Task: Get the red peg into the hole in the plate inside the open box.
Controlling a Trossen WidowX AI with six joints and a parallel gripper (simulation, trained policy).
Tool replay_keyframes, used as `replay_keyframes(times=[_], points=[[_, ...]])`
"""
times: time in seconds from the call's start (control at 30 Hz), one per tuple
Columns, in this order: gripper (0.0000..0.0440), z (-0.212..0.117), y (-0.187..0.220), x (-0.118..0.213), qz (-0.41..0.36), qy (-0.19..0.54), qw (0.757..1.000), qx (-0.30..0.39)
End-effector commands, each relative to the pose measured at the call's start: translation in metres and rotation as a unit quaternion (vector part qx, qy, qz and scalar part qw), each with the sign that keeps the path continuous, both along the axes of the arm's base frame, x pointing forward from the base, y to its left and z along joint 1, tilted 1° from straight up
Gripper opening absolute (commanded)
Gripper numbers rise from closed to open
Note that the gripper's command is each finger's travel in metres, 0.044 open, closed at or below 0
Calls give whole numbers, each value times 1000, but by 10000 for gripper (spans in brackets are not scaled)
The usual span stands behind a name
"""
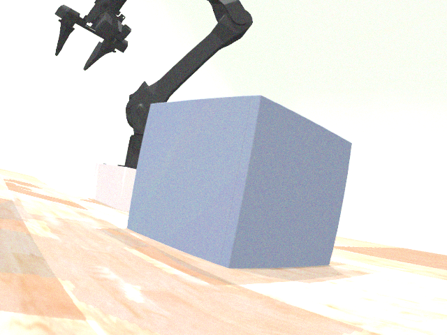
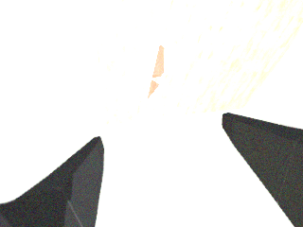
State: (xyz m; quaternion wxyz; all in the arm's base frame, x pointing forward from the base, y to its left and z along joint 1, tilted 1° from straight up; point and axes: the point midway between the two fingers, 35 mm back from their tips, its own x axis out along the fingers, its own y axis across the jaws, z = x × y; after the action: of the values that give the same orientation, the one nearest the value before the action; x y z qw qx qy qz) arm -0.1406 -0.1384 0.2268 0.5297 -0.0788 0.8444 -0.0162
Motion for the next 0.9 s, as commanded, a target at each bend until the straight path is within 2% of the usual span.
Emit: replay_keyframes(times=[0.0,0.07,0.43,0.87], points=[[423,2,-3,0,5,3,1000,-1],[440,3,-12,4,15,2,1000,-9],[440,35,-77,48,13,-14,987,-161],[440,85,-120,138,22,-132,933,-335]])
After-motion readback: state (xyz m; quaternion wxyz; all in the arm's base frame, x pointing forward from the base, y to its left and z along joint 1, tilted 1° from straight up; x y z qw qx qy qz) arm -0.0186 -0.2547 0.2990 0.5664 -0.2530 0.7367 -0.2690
